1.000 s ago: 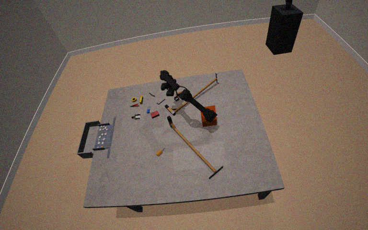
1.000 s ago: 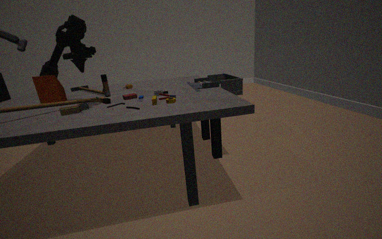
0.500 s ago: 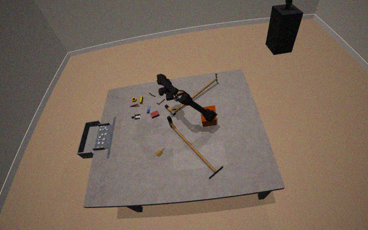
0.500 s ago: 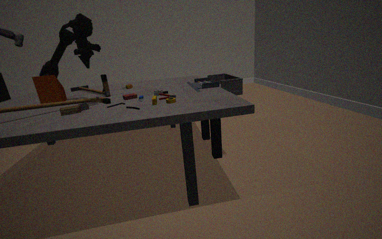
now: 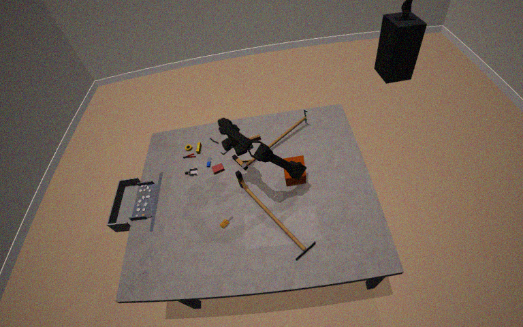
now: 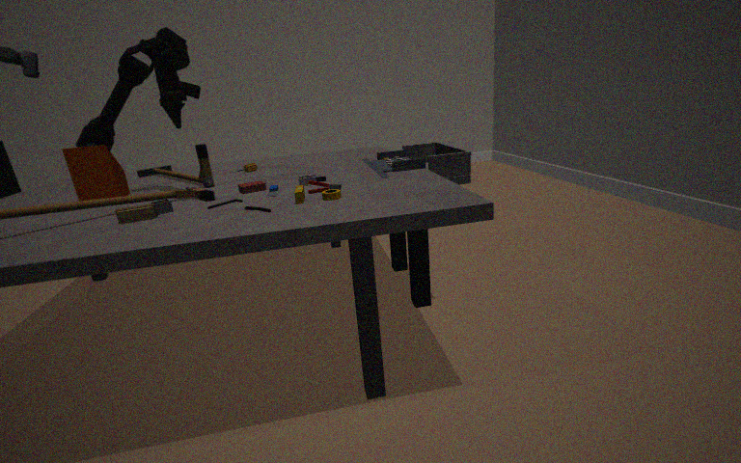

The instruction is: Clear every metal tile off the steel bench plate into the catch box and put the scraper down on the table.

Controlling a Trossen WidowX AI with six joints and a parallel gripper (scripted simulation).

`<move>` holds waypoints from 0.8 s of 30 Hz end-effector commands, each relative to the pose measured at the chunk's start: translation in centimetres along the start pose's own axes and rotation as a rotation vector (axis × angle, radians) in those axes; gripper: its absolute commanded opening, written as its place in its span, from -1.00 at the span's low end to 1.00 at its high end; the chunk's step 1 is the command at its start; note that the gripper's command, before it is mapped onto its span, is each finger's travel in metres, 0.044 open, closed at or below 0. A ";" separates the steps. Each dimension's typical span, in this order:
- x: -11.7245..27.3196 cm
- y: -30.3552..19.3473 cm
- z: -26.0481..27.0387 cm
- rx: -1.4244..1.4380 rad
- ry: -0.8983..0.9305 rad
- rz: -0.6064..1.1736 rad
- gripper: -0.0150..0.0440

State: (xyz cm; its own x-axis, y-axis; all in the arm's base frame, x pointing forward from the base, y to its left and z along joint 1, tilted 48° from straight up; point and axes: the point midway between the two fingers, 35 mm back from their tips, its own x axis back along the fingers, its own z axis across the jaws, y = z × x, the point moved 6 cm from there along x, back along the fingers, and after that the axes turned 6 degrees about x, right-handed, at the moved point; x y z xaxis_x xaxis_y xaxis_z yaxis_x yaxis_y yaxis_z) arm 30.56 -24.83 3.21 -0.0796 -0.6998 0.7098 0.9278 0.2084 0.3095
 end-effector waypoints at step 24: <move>0.1 3.6 9.4 0.459 -0.004 0.001 -0.49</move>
State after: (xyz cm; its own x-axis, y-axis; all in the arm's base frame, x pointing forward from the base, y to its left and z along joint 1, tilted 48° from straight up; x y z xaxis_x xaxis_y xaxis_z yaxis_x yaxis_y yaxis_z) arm 30.58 -18.46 9.77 -0.0807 -0.6956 0.7139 0.7017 0.4690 0.5363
